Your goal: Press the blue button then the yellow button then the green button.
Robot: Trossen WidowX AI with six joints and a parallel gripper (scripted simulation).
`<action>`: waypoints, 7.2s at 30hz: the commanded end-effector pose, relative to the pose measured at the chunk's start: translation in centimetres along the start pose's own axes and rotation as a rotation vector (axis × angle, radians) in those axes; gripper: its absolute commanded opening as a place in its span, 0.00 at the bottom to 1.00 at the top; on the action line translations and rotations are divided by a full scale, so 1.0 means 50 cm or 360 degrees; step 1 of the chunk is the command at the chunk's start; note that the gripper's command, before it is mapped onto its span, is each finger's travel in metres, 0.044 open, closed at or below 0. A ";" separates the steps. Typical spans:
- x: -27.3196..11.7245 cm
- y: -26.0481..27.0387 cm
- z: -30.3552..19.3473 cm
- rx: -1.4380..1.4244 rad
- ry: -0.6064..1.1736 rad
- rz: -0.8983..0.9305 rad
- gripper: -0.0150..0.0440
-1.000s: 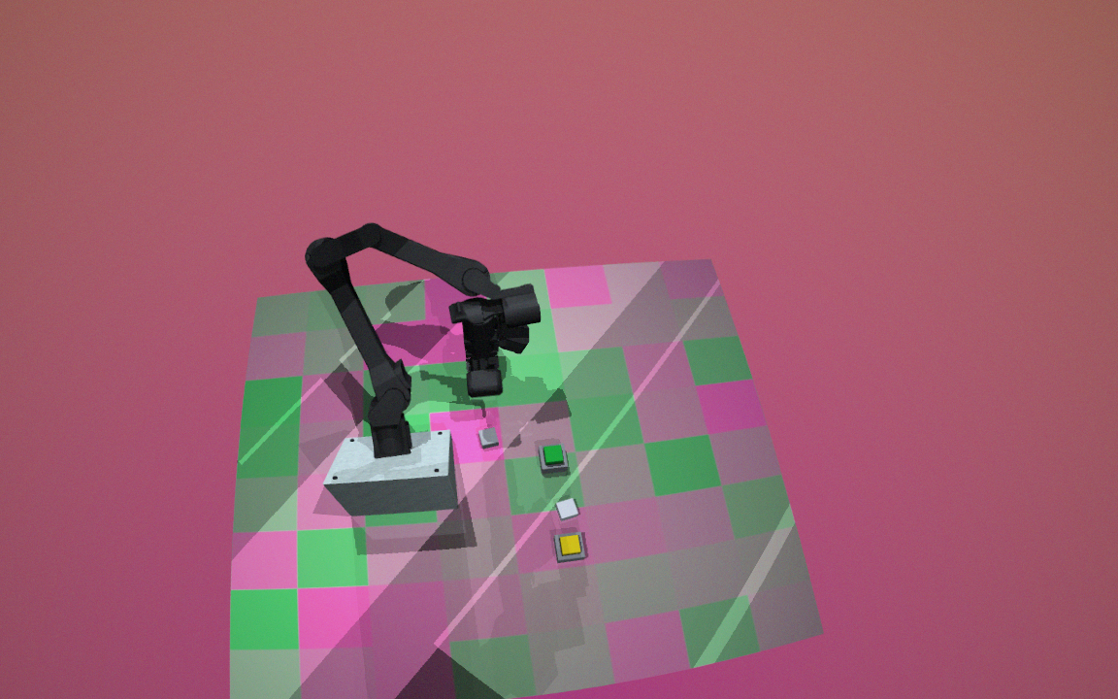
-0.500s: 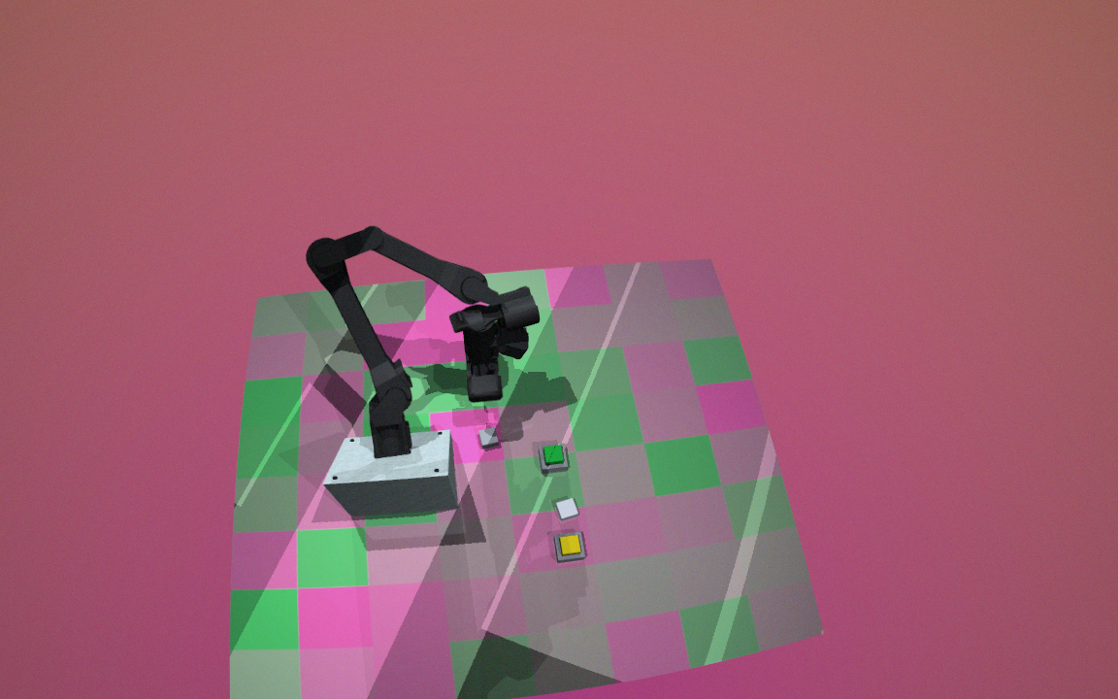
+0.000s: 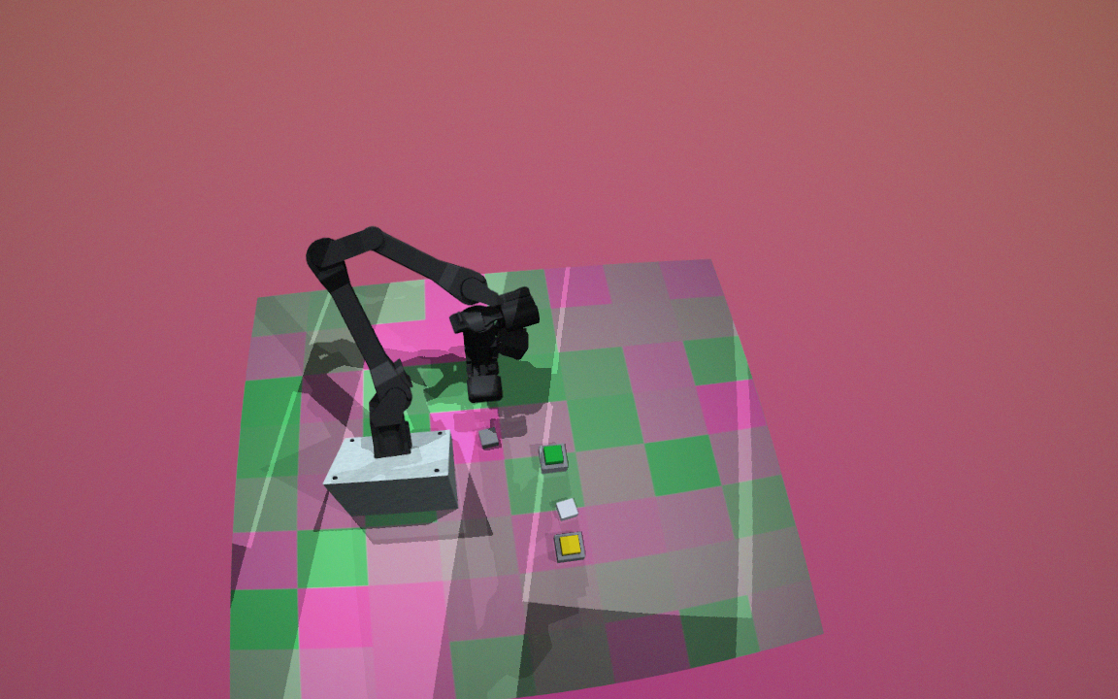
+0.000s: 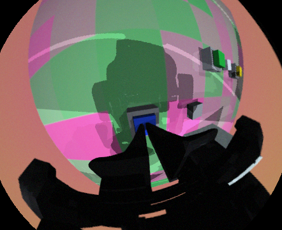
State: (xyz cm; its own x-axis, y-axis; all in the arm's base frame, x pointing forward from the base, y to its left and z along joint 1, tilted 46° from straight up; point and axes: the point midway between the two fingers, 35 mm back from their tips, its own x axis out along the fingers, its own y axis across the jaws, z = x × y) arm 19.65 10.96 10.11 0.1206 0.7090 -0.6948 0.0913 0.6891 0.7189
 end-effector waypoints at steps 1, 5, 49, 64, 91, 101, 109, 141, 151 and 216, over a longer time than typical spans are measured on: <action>0.003 -0.003 -0.004 0.0008 0.0008 -0.0007 0.29; -0.031 -0.003 0.000 0.0004 0.0004 -0.0009 0.29; -0.227 -0.615 0.257 0.0026 -0.0004 -0.0063 0.29; -0.122 -0.718 0.239 -0.0005 0.0000 -0.0042 0.29; -0.018 -0.718 0.238 -0.0003 -0.0002 -0.0037 0.29; -0.007 -0.718 0.237 -0.0003 -0.0002 -0.0036 0.29; -0.007 -0.718 0.237 -0.0003 -0.0002 -0.0036 0.29; -0.207 -0.641 0.251 0.0001 -0.0001 -0.0046 0.29; -0.191 -0.366 0.230 0.0002 0.0003 -0.0027 0.29; -0.047 -0.363 0.231 -0.0001 -0.0002 -0.0026 0.29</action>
State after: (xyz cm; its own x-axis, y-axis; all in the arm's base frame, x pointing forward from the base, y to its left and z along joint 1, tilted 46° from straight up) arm 29.25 -3.54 -2.32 0.1147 0.7015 -0.7034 0.0905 0.6977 0.7106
